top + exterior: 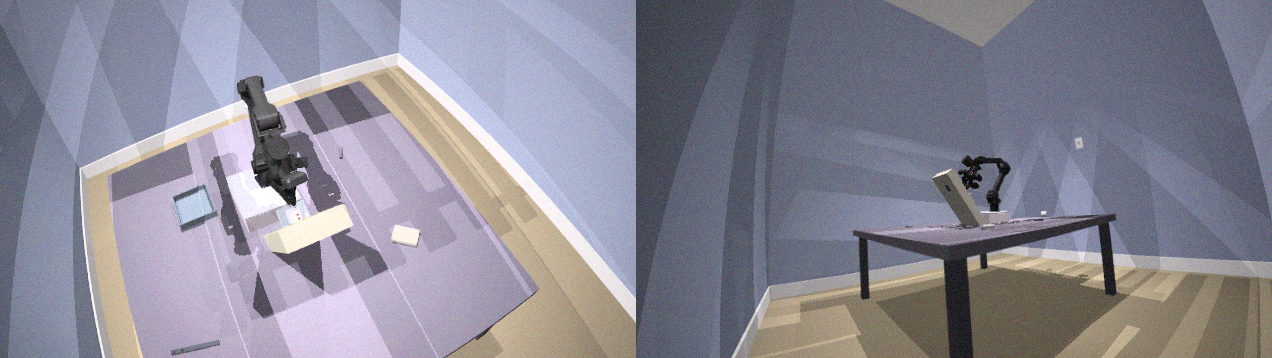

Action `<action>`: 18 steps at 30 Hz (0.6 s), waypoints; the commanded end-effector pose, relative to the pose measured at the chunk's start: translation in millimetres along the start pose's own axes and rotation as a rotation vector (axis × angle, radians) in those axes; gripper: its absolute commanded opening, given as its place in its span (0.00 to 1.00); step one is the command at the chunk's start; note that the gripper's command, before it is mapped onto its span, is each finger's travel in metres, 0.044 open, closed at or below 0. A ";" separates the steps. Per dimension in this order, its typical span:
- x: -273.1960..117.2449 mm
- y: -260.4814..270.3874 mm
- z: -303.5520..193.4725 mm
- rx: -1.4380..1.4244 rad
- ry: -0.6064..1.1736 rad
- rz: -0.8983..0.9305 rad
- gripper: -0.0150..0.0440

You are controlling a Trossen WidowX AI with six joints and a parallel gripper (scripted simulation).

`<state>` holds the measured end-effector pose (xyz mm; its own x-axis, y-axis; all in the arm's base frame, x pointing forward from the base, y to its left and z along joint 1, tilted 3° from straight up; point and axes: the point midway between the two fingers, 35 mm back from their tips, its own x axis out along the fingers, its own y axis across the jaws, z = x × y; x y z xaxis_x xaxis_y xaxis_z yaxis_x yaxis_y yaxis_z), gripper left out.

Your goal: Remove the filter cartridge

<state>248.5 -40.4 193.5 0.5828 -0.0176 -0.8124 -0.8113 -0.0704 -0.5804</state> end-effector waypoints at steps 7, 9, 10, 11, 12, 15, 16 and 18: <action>-0.1 0.3 -0.2 -0.005 0.002 0.003 0.45; -0.1 0.3 -0.2 -0.005 0.002 0.003 0.45; -0.1 0.3 -0.2 -0.005 0.002 0.003 0.45; -0.1 0.3 -0.2 -0.005 0.002 0.003 0.45; -0.1 0.3 -0.2 -0.005 0.002 0.003 0.45; -0.1 0.3 -0.2 -0.005 0.002 0.003 0.45; -0.1 0.3 -0.2 -0.005 0.002 0.003 0.45; -2.9 -7.5 -1.7 0.000 0.009 -0.043 0.45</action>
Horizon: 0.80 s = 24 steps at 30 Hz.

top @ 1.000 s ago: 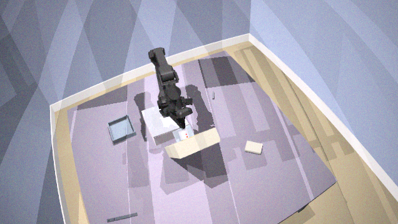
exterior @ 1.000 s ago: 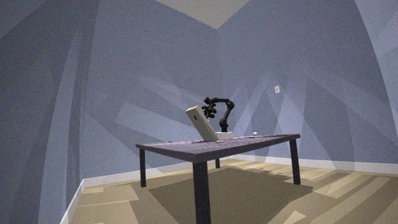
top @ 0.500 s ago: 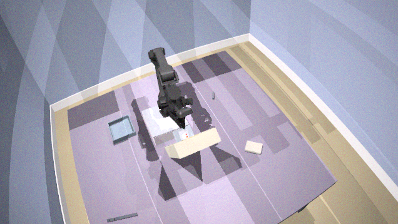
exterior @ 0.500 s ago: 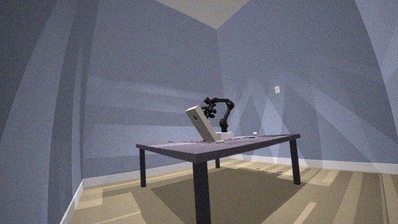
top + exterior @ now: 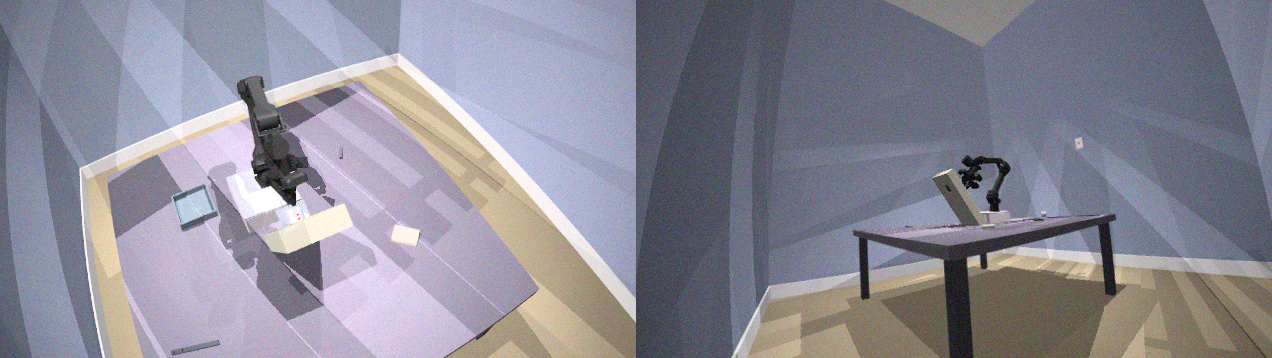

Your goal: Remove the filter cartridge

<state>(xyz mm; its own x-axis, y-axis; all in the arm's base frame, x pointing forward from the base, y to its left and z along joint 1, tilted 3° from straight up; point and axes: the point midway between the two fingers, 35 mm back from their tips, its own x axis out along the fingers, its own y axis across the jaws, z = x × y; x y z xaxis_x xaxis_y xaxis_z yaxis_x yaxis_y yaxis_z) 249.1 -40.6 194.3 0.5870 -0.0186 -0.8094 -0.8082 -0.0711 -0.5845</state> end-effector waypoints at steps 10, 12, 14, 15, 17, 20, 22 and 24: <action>-32.2 -55.9 -11.4 -0.005 0.070 -0.333 0.45; -37.4 -60.1 -12.3 -0.005 0.070 -0.332 0.54; -51.9 -70.9 -14.5 -0.007 0.070 -0.327 0.63; -59.9 -76.5 -15.6 -0.007 0.070 -0.324 0.67; -75.7 -86.9 -17.6 -0.009 0.069 -0.318 0.76; -94.0 -97.6 -19.5 -0.010 0.069 -0.312 0.89; -94.4 -97.5 -19.5 0.005 0.065 -0.308 0.89; -87.6 -91.1 -18.6 0.134 0.042 -0.282 0.80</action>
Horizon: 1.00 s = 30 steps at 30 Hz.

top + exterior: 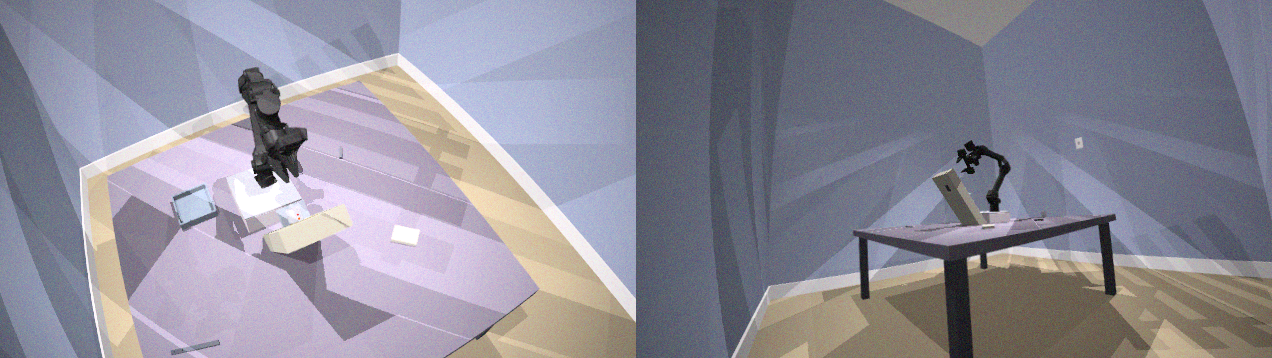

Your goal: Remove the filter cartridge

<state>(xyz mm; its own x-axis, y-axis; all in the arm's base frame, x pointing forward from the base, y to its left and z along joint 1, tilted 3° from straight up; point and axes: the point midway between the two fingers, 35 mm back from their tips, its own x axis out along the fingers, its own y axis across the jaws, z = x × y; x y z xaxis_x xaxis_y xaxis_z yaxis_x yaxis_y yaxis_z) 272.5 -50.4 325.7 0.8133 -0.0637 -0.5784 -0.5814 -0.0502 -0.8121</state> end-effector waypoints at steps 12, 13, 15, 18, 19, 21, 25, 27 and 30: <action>32.9 85.1 11.1 1.282 0.158 0.304 0.77; 34.4 91.9 12.2 1.378 0.187 0.321 0.77; 37.1 105.5 14.4 1.568 0.253 0.351 0.77; 38.6 115.4 16.1 1.705 0.308 0.368 0.77; 38.6 115.4 16.1 1.705 0.308 0.368 0.77; 38.6 115.4 16.1 1.705 0.308 0.368 0.77; 38.6 115.4 16.1 1.705 0.308 0.368 0.77; 38.6 115.4 16.1 1.705 0.308 0.368 0.77; 40.9 116.2 16.1 1.705 0.308 0.368 0.77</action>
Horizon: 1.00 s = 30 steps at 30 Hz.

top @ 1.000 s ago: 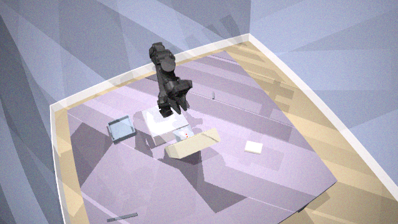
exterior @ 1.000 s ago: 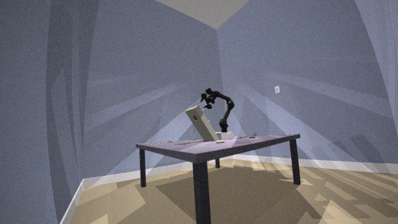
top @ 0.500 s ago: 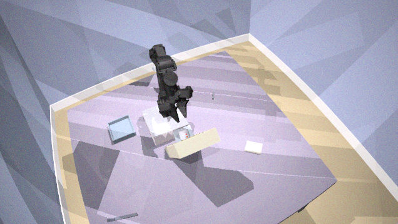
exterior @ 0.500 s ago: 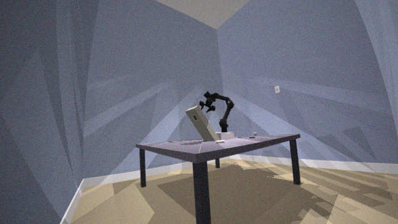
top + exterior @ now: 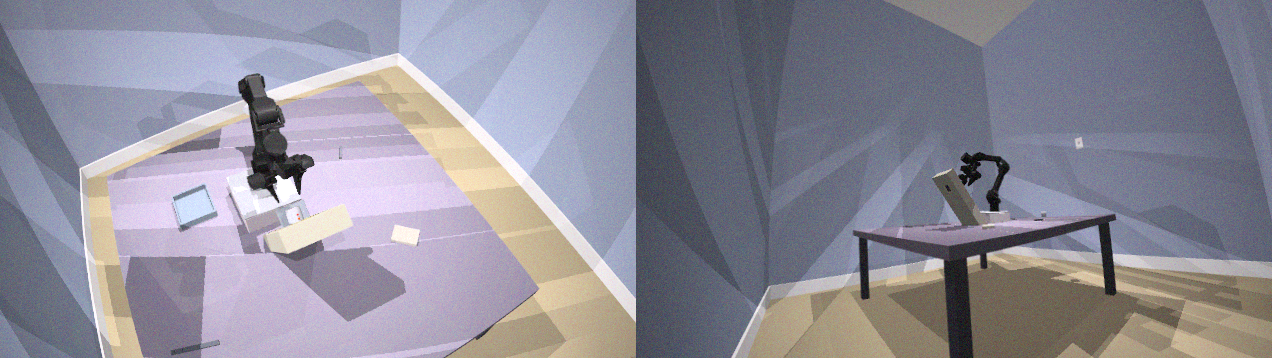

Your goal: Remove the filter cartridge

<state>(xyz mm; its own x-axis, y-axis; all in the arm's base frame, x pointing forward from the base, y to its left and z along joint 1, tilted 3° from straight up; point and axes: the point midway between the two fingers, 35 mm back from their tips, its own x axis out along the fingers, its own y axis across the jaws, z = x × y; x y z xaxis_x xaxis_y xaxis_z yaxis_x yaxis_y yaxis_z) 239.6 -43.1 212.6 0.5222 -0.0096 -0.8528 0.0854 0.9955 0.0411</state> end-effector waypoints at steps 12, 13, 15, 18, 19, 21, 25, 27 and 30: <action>24.2 -0.3 -3.2 0.034 0.016 -0.001 0.77; 25.8 -0.3 -3.2 0.034 0.015 -0.001 0.77; 29.1 -0.3 -3.3 0.034 0.015 -0.001 0.77; 33.9 -0.3 -3.4 0.034 0.015 -0.001 0.77; 35.5 -0.3 -3.5 0.034 0.015 -0.001 0.77; 38.7 -0.2 -3.7 0.034 0.015 -0.001 0.77; 45.0 -0.1 -4.1 0.034 0.015 -0.001 0.77; 48.2 0.0 -4.4 0.034 0.014 -0.001 0.77; 51.8 0.1 -4.8 0.034 0.014 -0.001 0.77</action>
<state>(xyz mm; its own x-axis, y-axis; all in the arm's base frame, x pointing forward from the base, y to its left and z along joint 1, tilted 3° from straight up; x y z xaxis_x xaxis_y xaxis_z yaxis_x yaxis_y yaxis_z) 261.8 -43.5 172.8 0.5184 -0.0089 -0.8551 0.1110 0.9922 0.0569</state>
